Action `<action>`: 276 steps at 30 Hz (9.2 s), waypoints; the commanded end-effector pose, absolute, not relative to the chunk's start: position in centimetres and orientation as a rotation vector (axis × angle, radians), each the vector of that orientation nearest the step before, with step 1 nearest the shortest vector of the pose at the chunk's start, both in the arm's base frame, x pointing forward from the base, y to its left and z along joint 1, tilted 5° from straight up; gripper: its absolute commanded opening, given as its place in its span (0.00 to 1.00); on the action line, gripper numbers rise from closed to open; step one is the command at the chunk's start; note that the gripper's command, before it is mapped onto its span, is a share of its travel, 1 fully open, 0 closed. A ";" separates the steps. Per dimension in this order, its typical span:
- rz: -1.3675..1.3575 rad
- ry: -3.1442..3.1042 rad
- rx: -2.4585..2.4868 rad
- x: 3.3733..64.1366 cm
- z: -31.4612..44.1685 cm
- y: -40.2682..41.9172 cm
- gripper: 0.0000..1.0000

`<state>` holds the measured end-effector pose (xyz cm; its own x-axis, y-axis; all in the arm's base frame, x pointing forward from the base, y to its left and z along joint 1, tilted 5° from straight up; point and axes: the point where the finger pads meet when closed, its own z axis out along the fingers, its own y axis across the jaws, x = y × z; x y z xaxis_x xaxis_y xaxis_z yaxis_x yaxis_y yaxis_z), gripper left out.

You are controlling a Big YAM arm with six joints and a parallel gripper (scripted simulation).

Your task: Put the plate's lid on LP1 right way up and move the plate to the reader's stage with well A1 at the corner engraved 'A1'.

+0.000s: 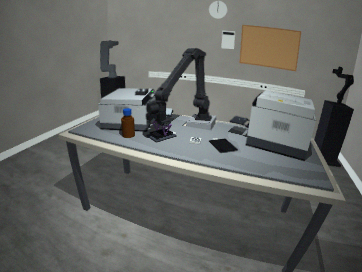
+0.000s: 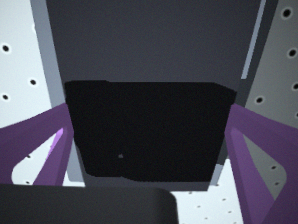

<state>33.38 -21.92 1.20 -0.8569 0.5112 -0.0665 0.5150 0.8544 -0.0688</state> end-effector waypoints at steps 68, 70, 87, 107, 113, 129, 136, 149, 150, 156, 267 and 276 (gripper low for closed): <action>-0.127 3.003 0.793 33.5 0.1 -21.4 0.85; -0.126 3.005 0.793 33.4 0.0 -21.3 0.85; -0.154 2.933 0.779 35.6 2.4 -22.6 0.85; -0.150 2.938 0.783 35.6 3.7 -22.6 0.85; -0.145 2.950 0.786 35.4 2.7 -22.4 0.85; -0.124 2.999 0.801 33.4 0.0 -21.3 0.85; -0.131 2.980 0.798 34.1 0.7 -21.7 0.85; -0.144 2.946 0.794 35.6 1.8 -22.6 0.85; -0.144 2.945 0.794 35.7 1.8 -22.6 0.85; -0.146 2.939 0.794 35.9 2.1 -22.8 0.85; -0.131 2.960 0.819 34.5 0.7 -22.2 0.85; -0.130 2.963 0.821 34.5 0.6 -22.2 0.85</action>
